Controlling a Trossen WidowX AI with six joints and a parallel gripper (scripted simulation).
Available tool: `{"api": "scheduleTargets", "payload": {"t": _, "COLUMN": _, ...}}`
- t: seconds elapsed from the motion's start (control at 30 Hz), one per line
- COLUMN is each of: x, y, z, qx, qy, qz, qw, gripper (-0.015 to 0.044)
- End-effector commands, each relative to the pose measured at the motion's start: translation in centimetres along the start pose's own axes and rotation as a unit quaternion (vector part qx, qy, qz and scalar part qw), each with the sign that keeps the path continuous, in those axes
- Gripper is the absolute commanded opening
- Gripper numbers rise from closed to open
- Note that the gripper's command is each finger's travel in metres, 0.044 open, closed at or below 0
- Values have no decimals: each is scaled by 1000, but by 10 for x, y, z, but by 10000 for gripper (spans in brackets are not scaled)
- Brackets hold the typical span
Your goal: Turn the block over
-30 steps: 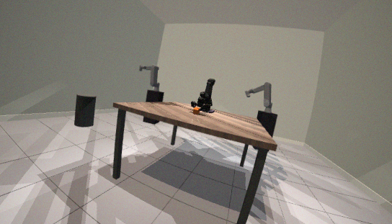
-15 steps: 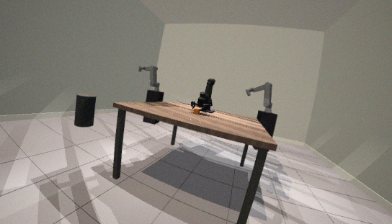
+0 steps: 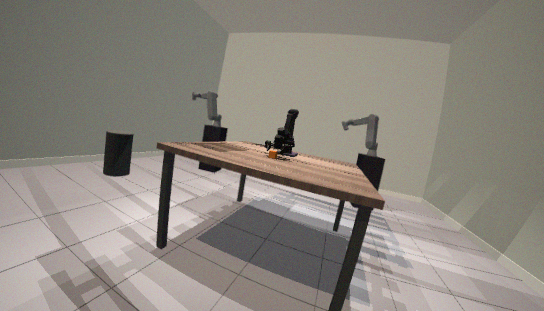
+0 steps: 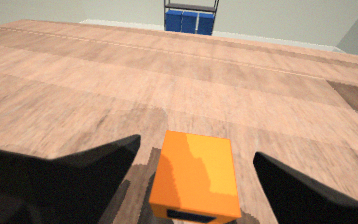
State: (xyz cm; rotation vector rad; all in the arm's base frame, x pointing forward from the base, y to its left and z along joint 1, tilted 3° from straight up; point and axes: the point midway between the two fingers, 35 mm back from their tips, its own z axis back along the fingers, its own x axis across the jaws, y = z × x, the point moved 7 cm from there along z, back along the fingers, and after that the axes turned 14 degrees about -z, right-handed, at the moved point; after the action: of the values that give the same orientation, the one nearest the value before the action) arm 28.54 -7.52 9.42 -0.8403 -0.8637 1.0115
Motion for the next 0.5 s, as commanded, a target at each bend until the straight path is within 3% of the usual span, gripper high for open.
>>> {"api": "scheduleTargets", "payload": {"t": 0.0, "x": 0, "y": 0, "z": 0, "qx": 1, "qy": -3, "qz": -2, "qw": 1000, "gripper": 440}}
{"api": "scheduleTargets", "payload": {"t": 0.23, "x": 1, "y": -3, "z": -2, "qx": 13, "qy": 1, "qz": -2, "qw": 1000, "gripper": 440}}
{"api": "scheduleTargets", "payload": {"t": 0.47, "x": 10, "y": -44, "z": -3, "qx": 141, "qy": 33, "qz": -3, "qw": 989, "gripper": 440}}
